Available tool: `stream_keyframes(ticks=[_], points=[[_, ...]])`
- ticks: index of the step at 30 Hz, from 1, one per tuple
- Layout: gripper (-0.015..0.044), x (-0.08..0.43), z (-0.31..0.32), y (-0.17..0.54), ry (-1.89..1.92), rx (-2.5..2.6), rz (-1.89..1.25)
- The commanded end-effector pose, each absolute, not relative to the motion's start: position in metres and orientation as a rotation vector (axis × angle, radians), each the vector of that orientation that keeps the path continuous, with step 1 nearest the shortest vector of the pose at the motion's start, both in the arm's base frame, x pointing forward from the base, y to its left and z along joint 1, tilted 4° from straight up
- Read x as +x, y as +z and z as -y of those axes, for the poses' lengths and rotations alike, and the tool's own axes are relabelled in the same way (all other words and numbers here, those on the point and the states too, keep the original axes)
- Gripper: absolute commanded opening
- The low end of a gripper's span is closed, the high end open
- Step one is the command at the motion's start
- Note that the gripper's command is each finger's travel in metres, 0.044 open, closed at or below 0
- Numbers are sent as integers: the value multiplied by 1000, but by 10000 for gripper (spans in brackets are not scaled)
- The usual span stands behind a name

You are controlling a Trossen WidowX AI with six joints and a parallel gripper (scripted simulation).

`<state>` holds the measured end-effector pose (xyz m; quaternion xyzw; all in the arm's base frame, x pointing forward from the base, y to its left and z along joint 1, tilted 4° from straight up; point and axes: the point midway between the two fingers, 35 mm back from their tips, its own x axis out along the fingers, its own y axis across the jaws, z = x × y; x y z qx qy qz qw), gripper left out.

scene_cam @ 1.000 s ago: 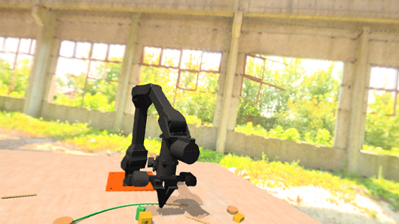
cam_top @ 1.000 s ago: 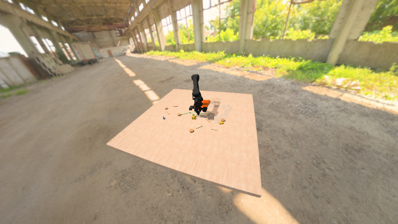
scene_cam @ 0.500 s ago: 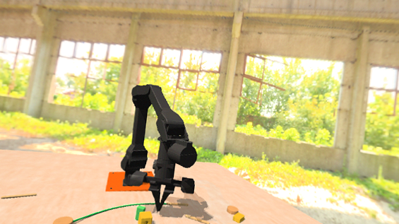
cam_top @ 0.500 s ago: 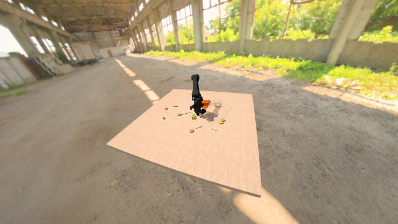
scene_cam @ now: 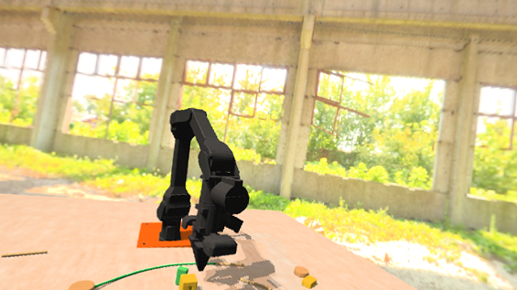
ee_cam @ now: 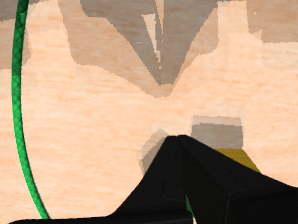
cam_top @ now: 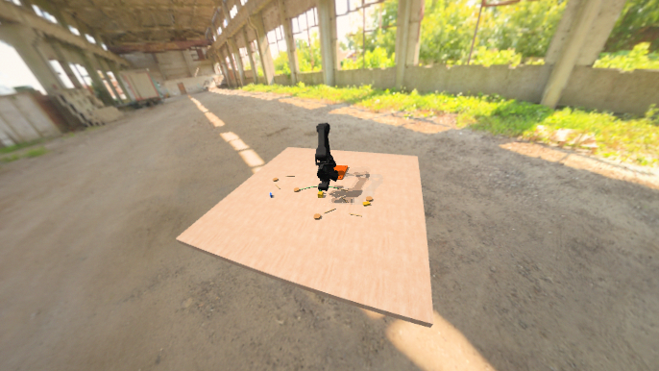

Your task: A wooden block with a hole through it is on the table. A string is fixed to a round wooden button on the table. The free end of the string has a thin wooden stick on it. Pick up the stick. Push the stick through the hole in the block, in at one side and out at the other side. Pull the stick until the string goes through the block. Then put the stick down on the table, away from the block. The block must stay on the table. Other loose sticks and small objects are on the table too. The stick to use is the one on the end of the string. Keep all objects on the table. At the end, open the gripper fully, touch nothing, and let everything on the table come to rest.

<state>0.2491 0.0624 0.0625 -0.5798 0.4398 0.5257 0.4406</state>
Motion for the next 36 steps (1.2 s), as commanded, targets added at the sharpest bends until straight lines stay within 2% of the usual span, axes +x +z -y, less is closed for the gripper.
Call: stream_keyframes(ticks=[1, 19, 36], points=[[0, 250, -50, 70, 645, -754, -1421], [0, 251, -33, 80, -285, 225, -1490], [0, 250, -18, 89, -1131, 1135, -1169]])
